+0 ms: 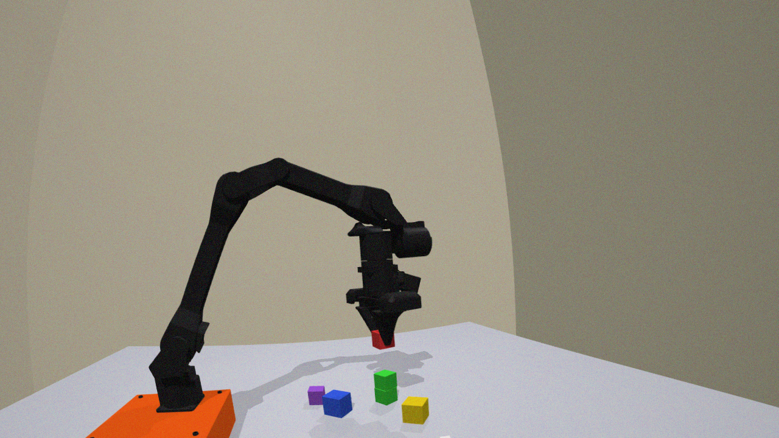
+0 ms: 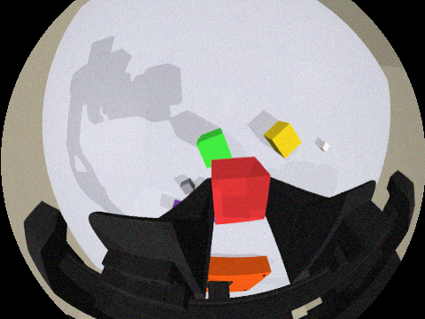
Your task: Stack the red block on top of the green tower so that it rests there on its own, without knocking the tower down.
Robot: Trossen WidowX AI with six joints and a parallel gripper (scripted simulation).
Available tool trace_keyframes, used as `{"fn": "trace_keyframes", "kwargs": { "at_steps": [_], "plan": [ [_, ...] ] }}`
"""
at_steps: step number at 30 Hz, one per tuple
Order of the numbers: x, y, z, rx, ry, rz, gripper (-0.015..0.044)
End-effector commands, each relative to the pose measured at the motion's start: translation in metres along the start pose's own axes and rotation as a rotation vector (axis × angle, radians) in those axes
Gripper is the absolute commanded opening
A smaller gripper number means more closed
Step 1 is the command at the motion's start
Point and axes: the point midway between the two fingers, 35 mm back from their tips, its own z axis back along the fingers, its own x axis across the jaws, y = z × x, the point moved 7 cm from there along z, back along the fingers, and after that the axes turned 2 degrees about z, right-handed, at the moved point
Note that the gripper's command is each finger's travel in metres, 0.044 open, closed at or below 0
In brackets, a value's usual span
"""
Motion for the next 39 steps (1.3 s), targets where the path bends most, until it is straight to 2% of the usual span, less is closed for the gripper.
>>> {"fn": "trace_keyframes", "kwargs": {
  "at_steps": [1, 21, 39],
  "plan": [
    [0.008, -0.005, 0.000, 0.001, -0.004, -0.005, 0.0000],
    [0.011, -0.004, -0.058, 0.001, -0.004, -0.005, 0.0000],
    [0.011, -0.004, -0.059, 0.001, -0.004, -0.005, 0.0000]
  ]
}}
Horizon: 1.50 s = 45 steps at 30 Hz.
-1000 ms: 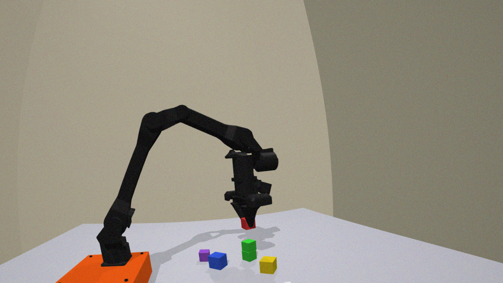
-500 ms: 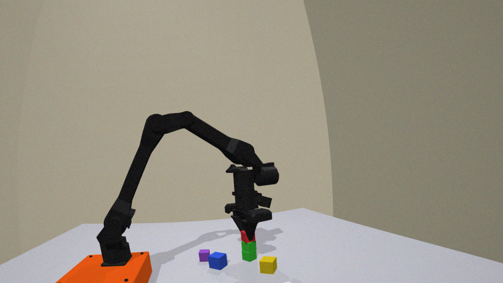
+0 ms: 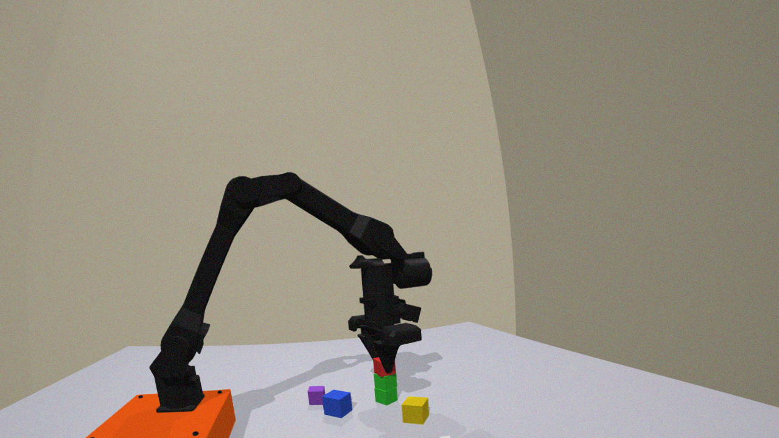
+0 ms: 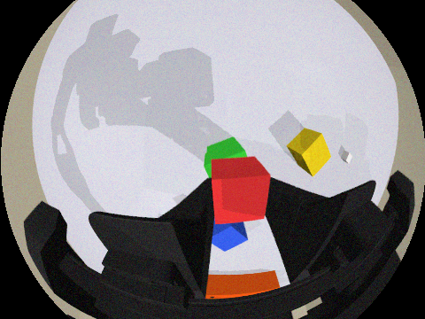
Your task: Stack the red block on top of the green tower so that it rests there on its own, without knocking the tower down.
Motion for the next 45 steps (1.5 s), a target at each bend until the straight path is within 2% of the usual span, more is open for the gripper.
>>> {"fn": "trace_keyframes", "kwargs": {
  "at_steps": [1, 12, 29, 45],
  "plan": [
    [0.0004, -0.0001, -0.0008, -0.001, -0.003, -0.003, 0.0000],
    [0.0005, -0.0004, 0.0040, -0.001, -0.003, -0.003, 0.0000],
    [0.0000, 0.0000, -0.0001, 0.001, 0.000, 0.000, 0.0440],
    [0.0000, 0.0000, -0.0001, 0.001, 0.000, 0.000, 0.0440]
  ]
}}
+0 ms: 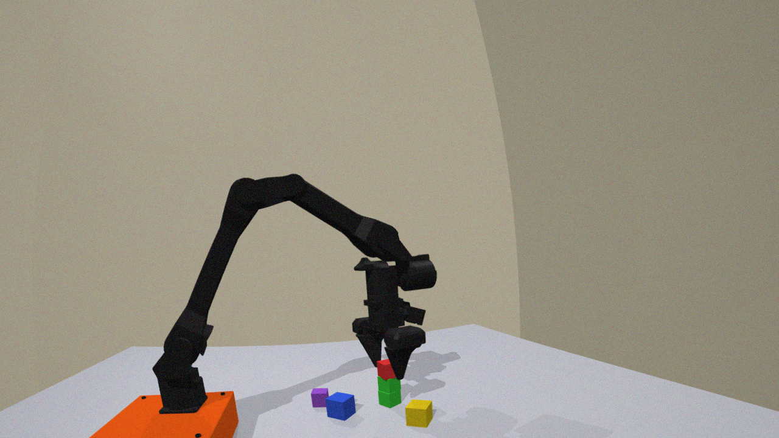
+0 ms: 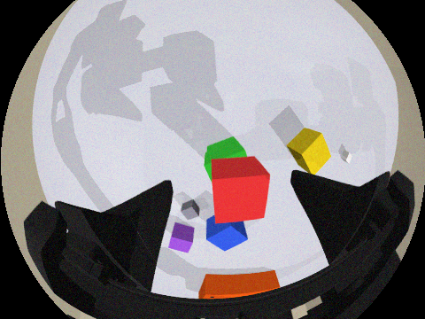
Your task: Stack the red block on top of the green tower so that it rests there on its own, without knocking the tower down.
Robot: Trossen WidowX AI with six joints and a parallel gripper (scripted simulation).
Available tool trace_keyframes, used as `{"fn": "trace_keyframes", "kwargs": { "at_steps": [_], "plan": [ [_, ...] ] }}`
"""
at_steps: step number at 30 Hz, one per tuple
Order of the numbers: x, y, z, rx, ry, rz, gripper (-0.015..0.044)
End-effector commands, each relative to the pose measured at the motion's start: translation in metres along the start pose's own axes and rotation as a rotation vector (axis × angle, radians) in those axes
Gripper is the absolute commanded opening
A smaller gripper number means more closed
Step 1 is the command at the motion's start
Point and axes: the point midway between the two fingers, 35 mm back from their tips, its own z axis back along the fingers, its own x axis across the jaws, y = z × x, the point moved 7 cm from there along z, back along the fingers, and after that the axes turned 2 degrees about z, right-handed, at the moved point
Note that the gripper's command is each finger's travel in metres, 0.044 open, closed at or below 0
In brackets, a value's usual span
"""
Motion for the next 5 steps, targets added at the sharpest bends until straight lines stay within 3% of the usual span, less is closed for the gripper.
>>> {"fn": "trace_keyframes", "kwargs": {
  "at_steps": [1, 5],
  "plan": [
    [0.0000, -0.0001, -0.0004, -0.001, 0.000, 0.000, 0.0440],
    [0.0000, -0.0001, -0.0004, -0.001, 0.000, 0.000, 0.0440]
  ]
}}
